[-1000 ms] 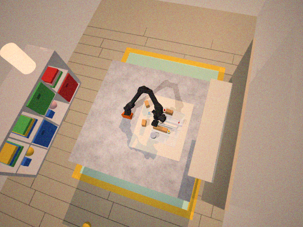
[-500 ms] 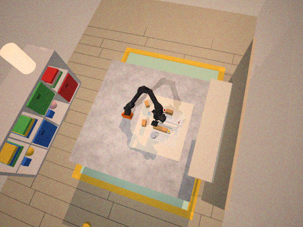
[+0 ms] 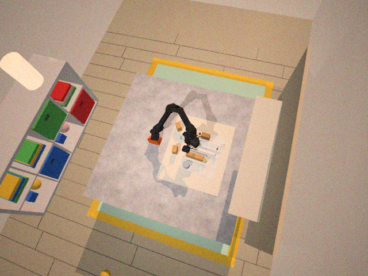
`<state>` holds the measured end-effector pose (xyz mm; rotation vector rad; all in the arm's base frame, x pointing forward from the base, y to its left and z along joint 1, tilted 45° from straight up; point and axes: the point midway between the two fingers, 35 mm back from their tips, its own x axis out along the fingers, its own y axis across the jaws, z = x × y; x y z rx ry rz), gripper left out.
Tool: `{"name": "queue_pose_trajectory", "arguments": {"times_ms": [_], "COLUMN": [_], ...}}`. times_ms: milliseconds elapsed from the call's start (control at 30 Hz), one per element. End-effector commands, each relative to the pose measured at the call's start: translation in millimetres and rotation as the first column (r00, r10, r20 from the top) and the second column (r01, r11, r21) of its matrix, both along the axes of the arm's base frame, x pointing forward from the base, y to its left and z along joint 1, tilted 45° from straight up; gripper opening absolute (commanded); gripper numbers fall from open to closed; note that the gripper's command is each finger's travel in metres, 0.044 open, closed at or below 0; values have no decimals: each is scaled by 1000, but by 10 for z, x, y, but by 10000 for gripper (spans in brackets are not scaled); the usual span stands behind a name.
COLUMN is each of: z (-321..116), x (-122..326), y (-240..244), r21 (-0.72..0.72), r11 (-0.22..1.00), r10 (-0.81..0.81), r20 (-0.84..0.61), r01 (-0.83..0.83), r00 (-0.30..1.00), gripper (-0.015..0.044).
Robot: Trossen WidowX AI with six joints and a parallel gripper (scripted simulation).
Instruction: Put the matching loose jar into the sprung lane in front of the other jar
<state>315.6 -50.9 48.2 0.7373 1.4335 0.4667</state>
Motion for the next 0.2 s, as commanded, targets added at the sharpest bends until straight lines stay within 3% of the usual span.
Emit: {"name": "queue_pose_trajectory", "arguments": {"times_ms": [0,167], "z": [1,5], "x": [-138,-306], "y": [8,34], "r21": [-2,-2], "r11": [1000,1000], "r10": [1,1], "r20": [-3,-5], "r01": [-1,-1], "r00": [1000,1000], "gripper": [283,283]}}
